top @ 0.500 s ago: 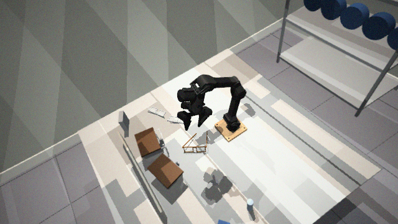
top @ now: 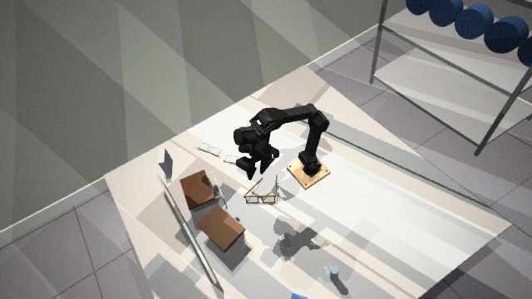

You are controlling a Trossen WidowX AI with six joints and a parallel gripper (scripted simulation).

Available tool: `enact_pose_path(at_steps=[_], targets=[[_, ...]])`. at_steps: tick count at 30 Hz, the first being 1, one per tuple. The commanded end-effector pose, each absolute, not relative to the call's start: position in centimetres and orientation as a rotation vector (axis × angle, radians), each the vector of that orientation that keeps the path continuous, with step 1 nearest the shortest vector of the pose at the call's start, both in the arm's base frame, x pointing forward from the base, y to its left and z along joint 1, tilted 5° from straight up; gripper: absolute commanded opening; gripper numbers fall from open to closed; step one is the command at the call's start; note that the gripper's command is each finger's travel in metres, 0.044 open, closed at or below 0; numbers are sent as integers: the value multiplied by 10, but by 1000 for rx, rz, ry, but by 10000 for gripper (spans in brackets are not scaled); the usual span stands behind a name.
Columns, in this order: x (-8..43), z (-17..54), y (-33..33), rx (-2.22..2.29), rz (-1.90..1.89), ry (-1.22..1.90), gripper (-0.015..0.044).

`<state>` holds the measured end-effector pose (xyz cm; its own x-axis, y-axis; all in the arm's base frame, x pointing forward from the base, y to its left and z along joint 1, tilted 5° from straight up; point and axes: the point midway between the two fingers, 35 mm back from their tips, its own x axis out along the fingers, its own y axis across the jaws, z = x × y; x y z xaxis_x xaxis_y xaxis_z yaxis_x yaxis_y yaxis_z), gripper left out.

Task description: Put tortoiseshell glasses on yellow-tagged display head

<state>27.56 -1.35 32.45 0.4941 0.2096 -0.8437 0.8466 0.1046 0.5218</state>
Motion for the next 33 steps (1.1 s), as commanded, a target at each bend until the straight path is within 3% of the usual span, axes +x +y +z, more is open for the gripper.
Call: enact_pose_path(at_steps=[1, 3, 13, 19, 22, 33], targets=[[282, 274, -18, 1269, -624, 1097, 230], [282, 246, -20, 1170, -618, 1154, 200], [254, 100, -40, 655, -516, 1471, 200], [248, 98, -35, 646, -512, 1477, 200], [248, 98, -35, 646, -512, 1477, 121], [249, 94, -34, 646, -512, 1477, 120]])
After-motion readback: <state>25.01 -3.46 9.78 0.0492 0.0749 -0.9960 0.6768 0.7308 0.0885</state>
